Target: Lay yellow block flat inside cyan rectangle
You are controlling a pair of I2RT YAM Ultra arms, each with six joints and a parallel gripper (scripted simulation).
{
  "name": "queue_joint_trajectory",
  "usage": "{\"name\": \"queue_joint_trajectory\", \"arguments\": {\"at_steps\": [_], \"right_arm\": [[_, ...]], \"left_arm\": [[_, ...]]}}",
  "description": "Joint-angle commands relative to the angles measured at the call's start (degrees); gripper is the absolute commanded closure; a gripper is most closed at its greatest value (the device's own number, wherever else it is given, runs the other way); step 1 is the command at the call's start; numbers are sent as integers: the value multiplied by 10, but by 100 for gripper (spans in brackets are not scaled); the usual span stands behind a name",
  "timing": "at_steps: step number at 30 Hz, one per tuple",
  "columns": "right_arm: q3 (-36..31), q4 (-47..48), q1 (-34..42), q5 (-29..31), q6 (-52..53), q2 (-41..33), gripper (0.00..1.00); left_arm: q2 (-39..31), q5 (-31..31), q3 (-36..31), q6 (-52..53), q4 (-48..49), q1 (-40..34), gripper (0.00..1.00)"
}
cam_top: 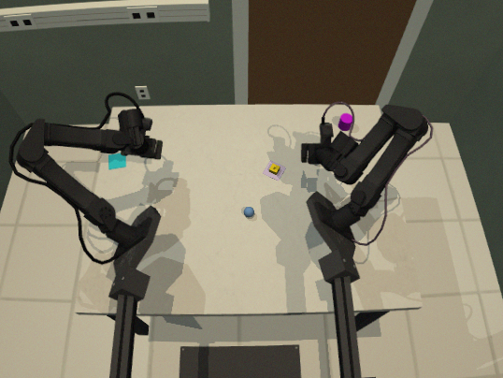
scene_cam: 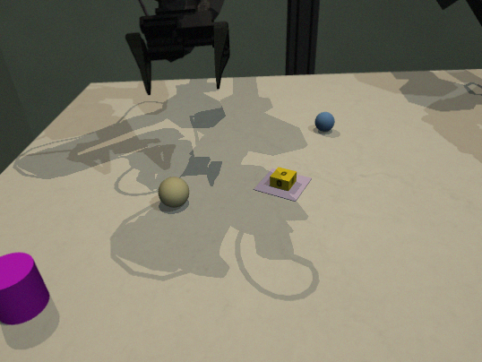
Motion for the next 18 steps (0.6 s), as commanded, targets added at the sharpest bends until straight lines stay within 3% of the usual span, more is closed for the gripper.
{"name": "queue_joint_trajectory", "arguments": {"at_steps": [1, 6, 18], "right_arm": [[27, 7, 22, -29, -17, 65, 0], [87, -79, 43, -39, -21, 158, 0], [196, -179, 58, -52, -21, 243, 0]], "left_arm": [[-62, 33, -13, -5, 42, 52, 0], [-129, 70, 8, -30, 34, 153, 0], [-147, 86, 50, -48, 12, 213, 0]]}}
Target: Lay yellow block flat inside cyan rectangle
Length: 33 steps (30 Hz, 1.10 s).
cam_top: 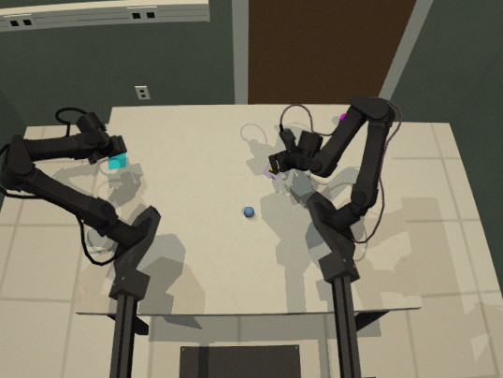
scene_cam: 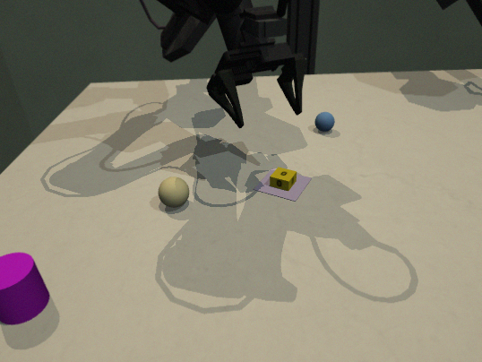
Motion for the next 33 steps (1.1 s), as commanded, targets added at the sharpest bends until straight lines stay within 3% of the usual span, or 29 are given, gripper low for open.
{"name": "queue_joint_trajectory", "arguments": {"at_steps": [1, 13, 17, 22, 24, 33], "right_arm": [[29, -43, 20, -18, -4, 18, 0], [46, -42, 22, -18, -3, 28, 0], [49, -93, 17, -5, 55, 32, 45], [93, -187, 10, 20, 193, 49, 45], [93, -187, 10, 20, 193, 49, 45], [207, -414, -1, 62, 430, 48, 45]], "left_arm": [[-10, 14, 13, -8, -11, -4, 0], [-9, 20, 13, -12, -14, -8, 0], [10, 27, -7, -7, 27, -28, 0], [50, 48, -57, 6, 91, -126, 0], [50, 48, -57, 6, 91, -126, 0], [176, 72, -116, 11, 199, -313, 0]]}}
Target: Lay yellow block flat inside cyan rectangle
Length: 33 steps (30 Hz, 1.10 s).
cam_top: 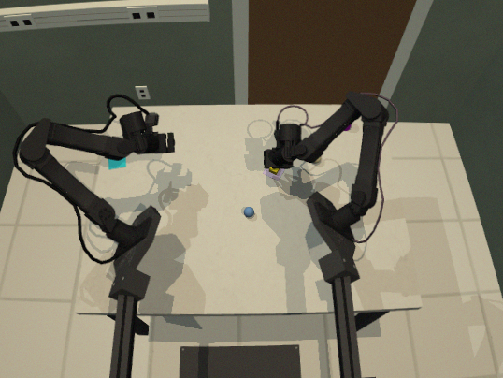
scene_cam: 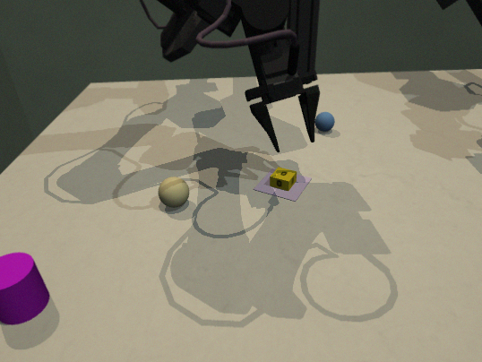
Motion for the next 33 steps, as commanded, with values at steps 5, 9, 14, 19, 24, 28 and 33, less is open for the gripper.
{"name": "queue_joint_trajectory", "arguments": {"at_steps": [5, 9, 14, 19, 24, 28, 33], "right_arm": [[86, -212, 1, 45, 217, 6, 45], [118, -288, 1, 57, 284, 7, 45], [175, -399, -2, 87, 413, 9, 45], [245, -503, -13, 98, 518, 34, 45], [292, -562, -17, 99, 564, 60, 45], [321, -588, -19, 91, 576, 74, 45], [320, -599, -17, 96, 581, 78, 45]], "left_arm": [[81, 32, -46, 13, 105, -125, 0], [109, 36, -55, 14, 134, -162, 0], [167, 57, -101, 27, 200, -263, 0], [230, 65, -130, 29, 249, -357, 0], [262, 67, -143, 28, 269, -403, 0], [273, 66, -147, 26, 275, -417, 0], [277, 61, -148, 26, 268, -420, 0]]}}
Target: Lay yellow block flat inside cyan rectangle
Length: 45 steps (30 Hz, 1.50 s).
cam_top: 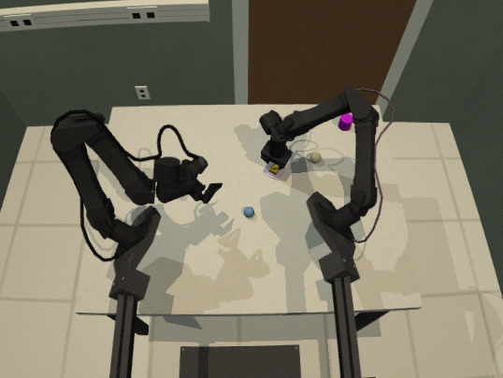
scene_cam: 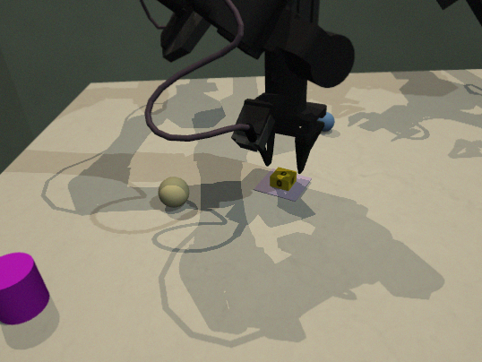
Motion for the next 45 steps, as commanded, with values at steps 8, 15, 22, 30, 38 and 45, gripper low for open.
{"name": "queue_joint_trajectory", "arguments": {"at_steps": [8, 15, 22, 30, 38, 45], "right_arm": [[1, 10, -6, 10, -9, 12, 45], [-4, 32, -17, 10, -25, 21, 45], [-5, 58, -29, 10, -45, 32, 45], [-6, 61, -29, 10, -47, 30, 45], [-7, 62, -29, 10, -47, 30, 57], [-1, 55, -29, 5, -44, 26, 66]], "left_arm": [[7, 3, -6, 2, 11, -8, 0], [7, 3, -6, 2, 11, -8, 0], [7, 3, -6, 2, 11, -8, 0], [7, 3, -6, 2, 11, -8, 0], [7, 3, -6, 2, 11, -8, 0], [2, 2, 0, 0, 12, -5, 0]]}}
